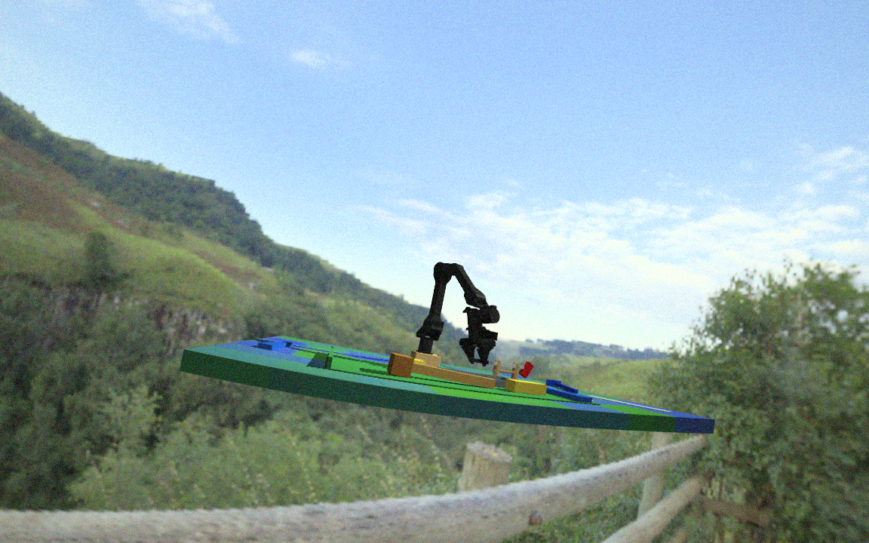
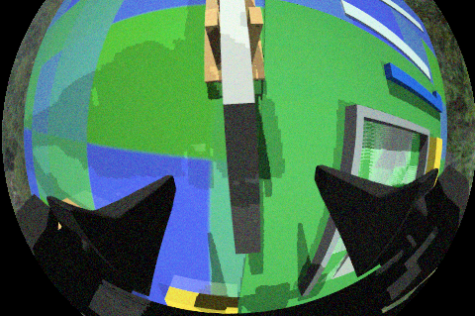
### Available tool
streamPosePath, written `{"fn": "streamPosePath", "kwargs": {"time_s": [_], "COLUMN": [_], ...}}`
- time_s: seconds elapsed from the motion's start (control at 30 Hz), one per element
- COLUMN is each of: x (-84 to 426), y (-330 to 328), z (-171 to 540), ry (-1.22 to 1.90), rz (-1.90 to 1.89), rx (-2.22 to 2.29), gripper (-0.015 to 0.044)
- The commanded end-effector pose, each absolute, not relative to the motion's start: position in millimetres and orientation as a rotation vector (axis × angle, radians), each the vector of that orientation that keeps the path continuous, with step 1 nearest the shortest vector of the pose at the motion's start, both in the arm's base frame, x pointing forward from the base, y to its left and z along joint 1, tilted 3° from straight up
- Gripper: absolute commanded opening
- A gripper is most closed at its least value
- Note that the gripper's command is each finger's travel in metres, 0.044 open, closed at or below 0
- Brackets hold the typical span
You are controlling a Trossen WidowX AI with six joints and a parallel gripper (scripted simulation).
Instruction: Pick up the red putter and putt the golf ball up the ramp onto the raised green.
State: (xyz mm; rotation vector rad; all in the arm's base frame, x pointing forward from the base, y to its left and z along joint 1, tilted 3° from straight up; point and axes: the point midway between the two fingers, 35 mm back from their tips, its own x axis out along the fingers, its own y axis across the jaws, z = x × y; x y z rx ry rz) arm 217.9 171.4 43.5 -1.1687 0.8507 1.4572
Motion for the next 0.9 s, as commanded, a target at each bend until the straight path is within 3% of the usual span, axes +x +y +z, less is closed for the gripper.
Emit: {"fn": "streamPosePath", "kwargs": {"time_s": [0.0, 0.3, 0.83, 0.87], "x": [216.8, 217.1, 217.9, 217.9], "y": [171.3, 171.4, 171.4, 171.4], "z": [34.3, 25.5, 29.2, 29.2], "ry": [0.855, 0.855, 0.855, 0.855], "rz": [1.464, 1.464, 1.459, 1.459], "rx": [-1.166, -1.166, -1.168, -1.168], "gripper": [0.044, 0.044, 0.002, 0.0013]}}
